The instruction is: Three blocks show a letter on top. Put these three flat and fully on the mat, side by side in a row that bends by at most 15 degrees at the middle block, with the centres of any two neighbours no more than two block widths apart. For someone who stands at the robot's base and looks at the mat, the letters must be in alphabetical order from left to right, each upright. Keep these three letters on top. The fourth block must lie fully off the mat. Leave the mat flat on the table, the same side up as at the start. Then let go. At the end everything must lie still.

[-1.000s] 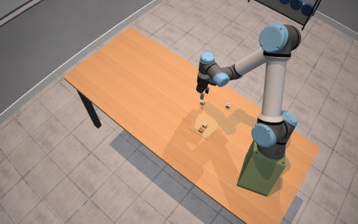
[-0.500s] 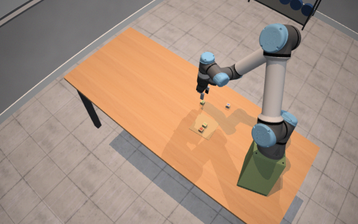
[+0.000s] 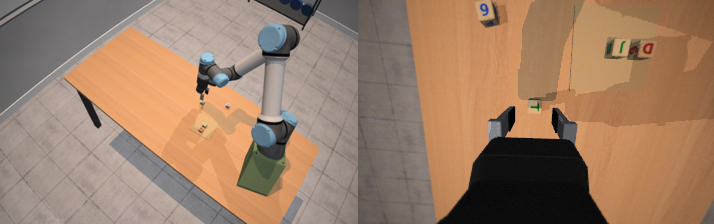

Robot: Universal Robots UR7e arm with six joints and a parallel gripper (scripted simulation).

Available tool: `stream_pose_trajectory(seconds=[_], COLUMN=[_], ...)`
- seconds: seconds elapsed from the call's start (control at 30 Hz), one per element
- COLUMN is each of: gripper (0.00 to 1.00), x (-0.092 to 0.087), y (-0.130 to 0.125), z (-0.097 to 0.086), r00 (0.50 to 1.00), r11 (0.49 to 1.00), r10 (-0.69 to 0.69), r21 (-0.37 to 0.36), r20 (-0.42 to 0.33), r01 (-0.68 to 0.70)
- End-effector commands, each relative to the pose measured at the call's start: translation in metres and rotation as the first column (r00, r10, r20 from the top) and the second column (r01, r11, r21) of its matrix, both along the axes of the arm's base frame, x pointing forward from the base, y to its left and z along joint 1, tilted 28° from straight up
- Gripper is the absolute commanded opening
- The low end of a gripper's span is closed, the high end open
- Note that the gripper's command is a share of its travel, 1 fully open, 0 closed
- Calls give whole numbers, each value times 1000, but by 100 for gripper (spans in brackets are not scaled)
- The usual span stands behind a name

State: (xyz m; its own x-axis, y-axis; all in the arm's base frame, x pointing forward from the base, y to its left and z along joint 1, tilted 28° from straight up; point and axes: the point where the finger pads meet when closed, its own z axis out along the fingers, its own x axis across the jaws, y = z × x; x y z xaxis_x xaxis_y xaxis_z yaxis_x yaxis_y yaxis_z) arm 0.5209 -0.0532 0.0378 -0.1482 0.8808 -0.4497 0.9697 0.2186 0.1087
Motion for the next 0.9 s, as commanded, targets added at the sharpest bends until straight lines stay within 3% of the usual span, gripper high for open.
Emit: stream_pose_trajectory(seconds=[0.0, 0.87], gripper=[100, 100], x=[0, 8], y=[-3, -16], z=[-7, -36], r00=[1000, 1000], r11=[1000, 1000], r10=[-1, 0], r21=[1, 1], r20=[-2, 0], r01=[1, 0])
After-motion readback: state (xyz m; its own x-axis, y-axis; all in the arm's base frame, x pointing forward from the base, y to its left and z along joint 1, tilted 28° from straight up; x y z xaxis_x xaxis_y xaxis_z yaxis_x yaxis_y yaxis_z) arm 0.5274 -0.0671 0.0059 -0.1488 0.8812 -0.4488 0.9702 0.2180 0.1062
